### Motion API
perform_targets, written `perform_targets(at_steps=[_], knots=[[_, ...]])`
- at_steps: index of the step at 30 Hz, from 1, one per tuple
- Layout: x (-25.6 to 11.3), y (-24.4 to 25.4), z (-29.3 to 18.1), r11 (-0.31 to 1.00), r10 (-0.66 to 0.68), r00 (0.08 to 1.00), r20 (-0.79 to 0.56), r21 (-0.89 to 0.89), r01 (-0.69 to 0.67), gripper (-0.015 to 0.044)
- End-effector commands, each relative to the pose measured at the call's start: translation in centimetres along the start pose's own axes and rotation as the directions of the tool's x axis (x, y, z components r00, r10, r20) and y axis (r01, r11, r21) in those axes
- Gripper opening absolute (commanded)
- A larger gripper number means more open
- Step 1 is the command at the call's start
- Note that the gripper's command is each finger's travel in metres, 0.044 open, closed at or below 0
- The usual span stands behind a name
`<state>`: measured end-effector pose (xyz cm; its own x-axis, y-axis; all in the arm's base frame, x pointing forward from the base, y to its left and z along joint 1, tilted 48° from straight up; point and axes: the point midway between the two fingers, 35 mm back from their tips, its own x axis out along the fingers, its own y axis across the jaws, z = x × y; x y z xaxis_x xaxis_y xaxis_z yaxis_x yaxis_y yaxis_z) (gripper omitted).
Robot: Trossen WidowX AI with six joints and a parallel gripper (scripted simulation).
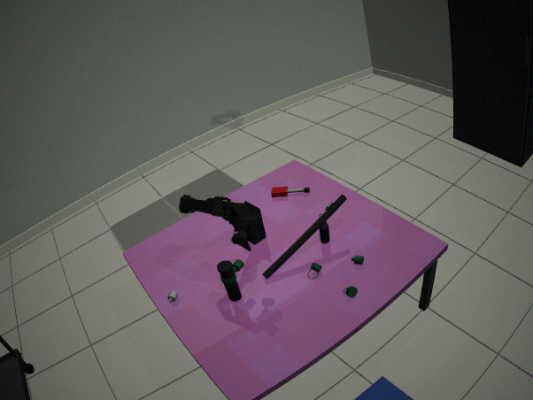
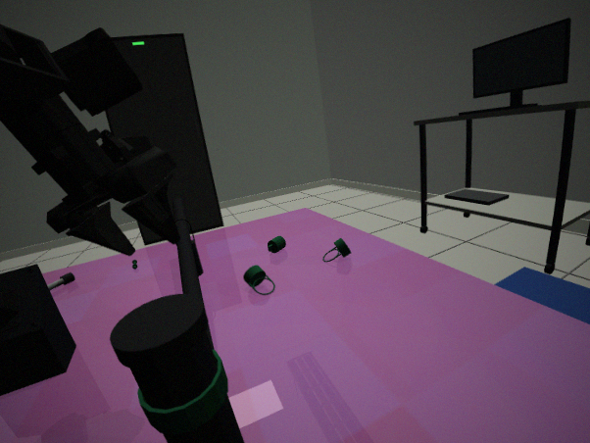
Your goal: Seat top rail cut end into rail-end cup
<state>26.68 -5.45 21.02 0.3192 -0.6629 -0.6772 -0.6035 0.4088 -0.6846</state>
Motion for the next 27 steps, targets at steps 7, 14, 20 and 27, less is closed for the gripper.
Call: perform_targets(at_steps=[7,14,20,27], knots=[[-2.1,-2.6,-8.0,0.739,0.021,0.992,0.125,-0.670,0.069,0.0440],[-2.6,-2.7,-9.1,0.516,0.007,0.990,0.141,-0.849,0.117,0.0440],[-2.7,-2.8,-9.2,0.381,0.005,0.990,0.143,-0.915,0.130,0.0440],[-2.7,-2.8,-9.2,0.381,0.005,0.990,0.143,-0.915,0.130,0.0440]])
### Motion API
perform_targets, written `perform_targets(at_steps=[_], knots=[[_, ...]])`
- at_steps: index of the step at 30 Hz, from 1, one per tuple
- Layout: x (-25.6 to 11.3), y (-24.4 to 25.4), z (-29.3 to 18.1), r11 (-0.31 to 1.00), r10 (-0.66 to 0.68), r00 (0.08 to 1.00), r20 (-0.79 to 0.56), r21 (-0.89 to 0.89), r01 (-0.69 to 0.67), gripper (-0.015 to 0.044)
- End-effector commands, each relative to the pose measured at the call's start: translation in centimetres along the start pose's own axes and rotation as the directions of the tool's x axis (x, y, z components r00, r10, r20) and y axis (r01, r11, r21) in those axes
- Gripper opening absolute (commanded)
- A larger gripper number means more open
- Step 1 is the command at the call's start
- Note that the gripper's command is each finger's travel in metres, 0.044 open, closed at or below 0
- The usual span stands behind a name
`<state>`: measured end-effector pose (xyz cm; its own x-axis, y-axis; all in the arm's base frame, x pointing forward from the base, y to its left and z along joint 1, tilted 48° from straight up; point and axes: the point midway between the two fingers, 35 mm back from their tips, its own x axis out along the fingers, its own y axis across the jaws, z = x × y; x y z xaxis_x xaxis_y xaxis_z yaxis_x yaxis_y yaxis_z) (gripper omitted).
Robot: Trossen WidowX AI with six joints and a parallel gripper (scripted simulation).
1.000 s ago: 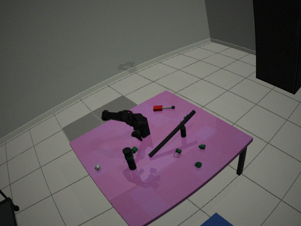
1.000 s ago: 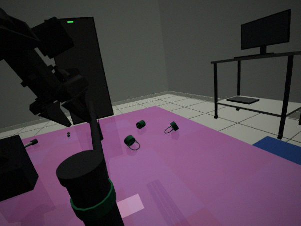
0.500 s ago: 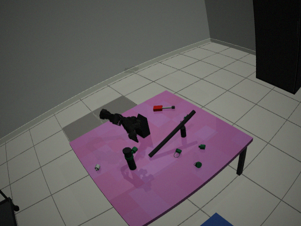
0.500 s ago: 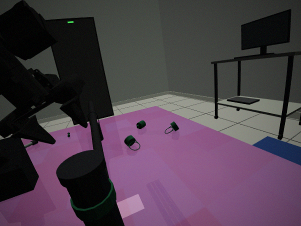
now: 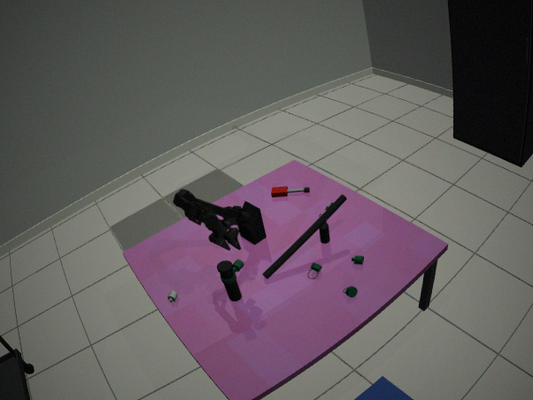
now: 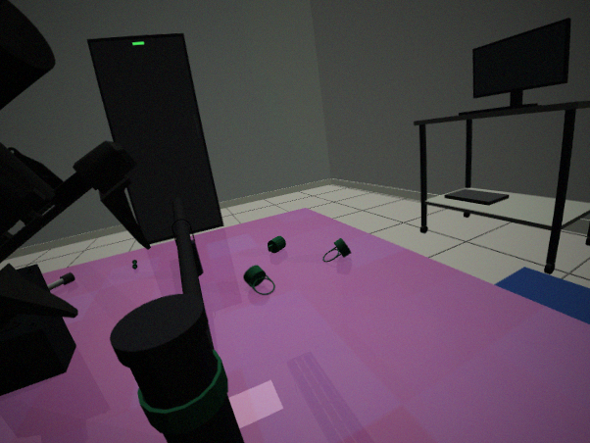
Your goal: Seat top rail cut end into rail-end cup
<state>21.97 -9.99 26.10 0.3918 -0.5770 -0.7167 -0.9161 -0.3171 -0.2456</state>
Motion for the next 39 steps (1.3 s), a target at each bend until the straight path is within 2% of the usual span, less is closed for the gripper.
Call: perform_targets(at_steps=[1,11,19,39], knots=[[-1.0,1.0,-1.1,0.970,-0.028,1.000,0.005,-0.240,0.028,0.0440],[-0.8,1.1,-1.1,0.970,-0.028,1.000,0.005,-0.240,0.028,0.0440],[3.2,3.3,-1.7,0.970,-0.030,1.000,0.001,-0.240,0.029,0.0440],[5.6,3.0,-1.8,0.970,-0.030,1.000,0.000,-0.240,0.029,0.0440]])
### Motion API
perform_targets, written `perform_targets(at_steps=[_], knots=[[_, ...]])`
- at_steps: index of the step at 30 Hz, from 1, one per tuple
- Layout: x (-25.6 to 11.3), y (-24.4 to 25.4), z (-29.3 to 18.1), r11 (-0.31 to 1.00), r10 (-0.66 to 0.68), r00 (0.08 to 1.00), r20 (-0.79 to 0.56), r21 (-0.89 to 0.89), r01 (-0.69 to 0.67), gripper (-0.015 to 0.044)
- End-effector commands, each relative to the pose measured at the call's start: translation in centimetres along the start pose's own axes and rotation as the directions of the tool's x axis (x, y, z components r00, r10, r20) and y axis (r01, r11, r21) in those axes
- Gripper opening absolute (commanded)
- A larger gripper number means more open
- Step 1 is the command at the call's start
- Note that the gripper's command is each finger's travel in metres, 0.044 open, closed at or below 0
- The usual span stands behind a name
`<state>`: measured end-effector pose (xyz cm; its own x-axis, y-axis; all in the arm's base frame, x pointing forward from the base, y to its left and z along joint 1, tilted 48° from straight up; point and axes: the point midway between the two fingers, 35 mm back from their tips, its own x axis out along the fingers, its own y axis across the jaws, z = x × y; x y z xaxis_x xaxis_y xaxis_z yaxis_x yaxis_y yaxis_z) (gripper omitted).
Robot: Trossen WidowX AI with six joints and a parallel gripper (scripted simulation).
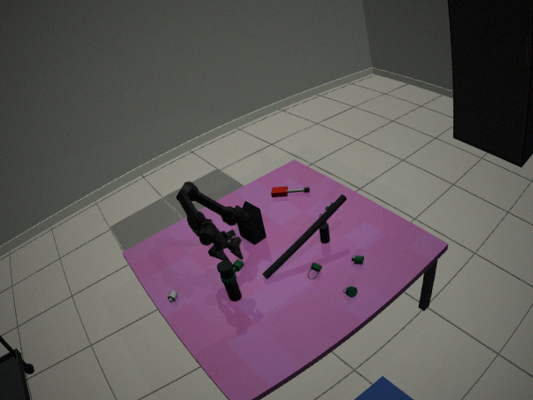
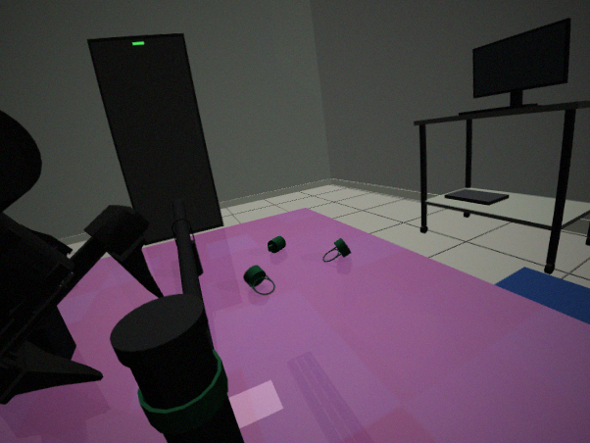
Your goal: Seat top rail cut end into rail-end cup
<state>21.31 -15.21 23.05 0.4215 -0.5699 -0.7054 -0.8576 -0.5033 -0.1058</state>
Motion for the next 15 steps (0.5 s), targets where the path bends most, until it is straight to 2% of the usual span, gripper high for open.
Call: perform_targets(at_steps=[1,15], knots=[[0.9,0.0,0.1,1.000,0.001,1.000,0.005,-0.003,-0.001,0.0440],[3.1,0.0,0.1,1.000,0.001,1.000,0.003,-0.004,-0.001,0.0440]])
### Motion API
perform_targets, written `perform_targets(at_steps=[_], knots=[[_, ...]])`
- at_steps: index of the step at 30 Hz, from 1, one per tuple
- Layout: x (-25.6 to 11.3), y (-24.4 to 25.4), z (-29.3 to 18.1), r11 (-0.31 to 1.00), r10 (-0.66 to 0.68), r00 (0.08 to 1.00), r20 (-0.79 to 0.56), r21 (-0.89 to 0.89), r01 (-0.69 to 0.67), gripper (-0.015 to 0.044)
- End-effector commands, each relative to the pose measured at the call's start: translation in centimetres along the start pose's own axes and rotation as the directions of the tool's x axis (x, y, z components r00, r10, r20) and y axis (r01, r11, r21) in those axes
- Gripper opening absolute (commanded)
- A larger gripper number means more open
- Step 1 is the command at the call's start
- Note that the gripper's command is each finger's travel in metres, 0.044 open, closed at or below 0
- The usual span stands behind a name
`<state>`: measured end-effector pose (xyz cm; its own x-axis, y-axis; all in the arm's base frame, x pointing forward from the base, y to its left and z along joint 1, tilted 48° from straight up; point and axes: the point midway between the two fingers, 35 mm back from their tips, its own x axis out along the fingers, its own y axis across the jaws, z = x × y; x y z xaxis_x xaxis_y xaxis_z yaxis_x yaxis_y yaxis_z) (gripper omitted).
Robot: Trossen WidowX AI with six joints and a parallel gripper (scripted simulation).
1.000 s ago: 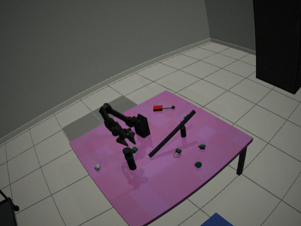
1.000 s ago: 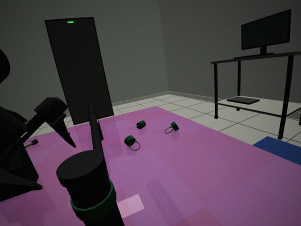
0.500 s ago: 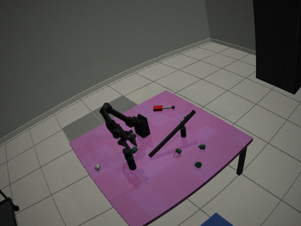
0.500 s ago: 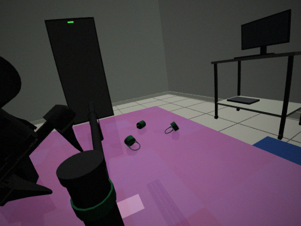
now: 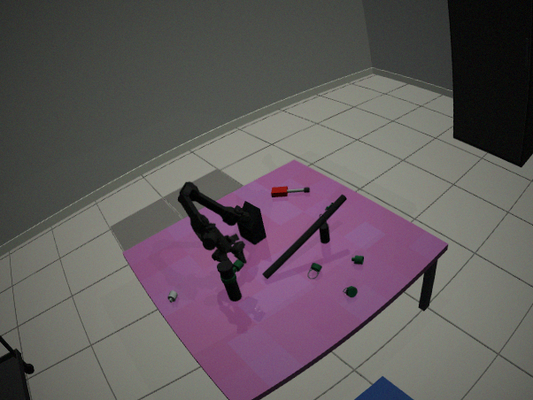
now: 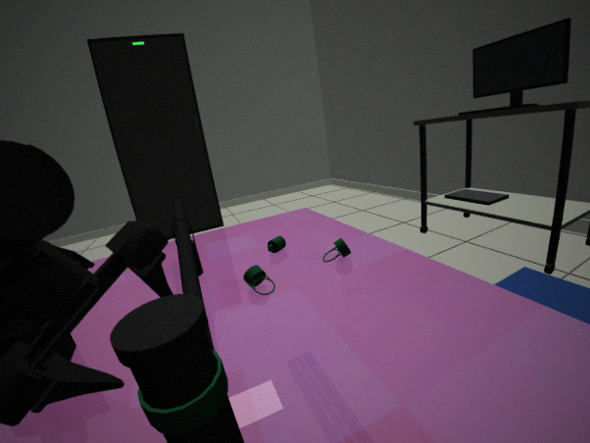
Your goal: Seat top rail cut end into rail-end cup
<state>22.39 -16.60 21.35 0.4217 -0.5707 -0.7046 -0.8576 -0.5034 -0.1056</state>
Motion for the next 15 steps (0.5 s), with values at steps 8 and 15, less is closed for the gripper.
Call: perform_targets(at_steps=[8,15], knots=[[2.0,0.2,0.2,1.000,0.001,1.000,0.003,-0.004,-0.001,0.0440],[2.8,0.3,0.3,1.000,0.001,1.000,0.002,-0.004,-0.001,0.0440]])
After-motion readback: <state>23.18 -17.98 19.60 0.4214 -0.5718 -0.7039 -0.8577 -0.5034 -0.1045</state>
